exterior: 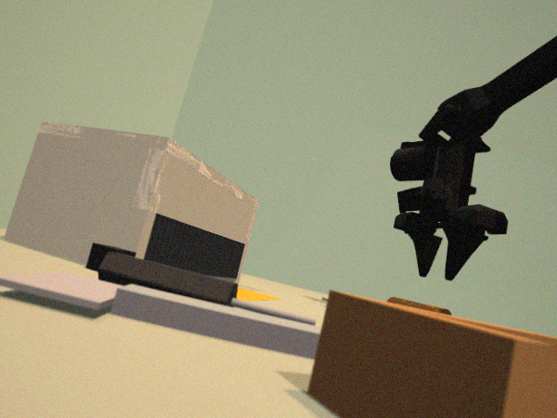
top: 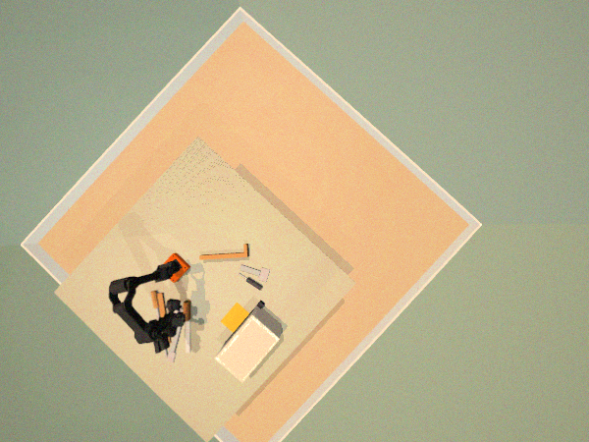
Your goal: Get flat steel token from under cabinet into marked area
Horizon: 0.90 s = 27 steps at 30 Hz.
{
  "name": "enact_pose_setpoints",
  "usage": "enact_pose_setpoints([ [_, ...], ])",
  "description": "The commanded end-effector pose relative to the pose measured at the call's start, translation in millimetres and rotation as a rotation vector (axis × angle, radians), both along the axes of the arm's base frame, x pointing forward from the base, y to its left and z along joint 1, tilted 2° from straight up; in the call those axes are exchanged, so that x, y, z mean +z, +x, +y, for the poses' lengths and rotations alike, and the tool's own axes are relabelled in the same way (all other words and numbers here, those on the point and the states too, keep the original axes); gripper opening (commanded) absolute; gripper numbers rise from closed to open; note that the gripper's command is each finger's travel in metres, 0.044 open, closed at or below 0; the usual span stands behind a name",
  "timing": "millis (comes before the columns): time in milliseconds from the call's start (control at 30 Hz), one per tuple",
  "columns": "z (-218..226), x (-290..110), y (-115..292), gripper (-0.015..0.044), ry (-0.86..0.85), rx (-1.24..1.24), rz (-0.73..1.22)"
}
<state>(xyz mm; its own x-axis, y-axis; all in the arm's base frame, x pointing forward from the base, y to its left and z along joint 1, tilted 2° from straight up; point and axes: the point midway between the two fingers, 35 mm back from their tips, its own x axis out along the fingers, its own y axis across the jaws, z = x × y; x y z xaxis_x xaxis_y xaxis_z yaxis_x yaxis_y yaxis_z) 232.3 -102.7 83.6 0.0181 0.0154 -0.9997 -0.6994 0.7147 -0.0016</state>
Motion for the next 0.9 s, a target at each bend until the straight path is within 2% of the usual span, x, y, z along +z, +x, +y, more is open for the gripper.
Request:
enact_pose_setpoints([
  [0, 0.0, 0.3, 0.0, 0.027, 0.001, -0.036, 0.001],
  [867, -0.1, 0.3, 0.0, 0.027, 0.005, -0.242, 0.004],
])
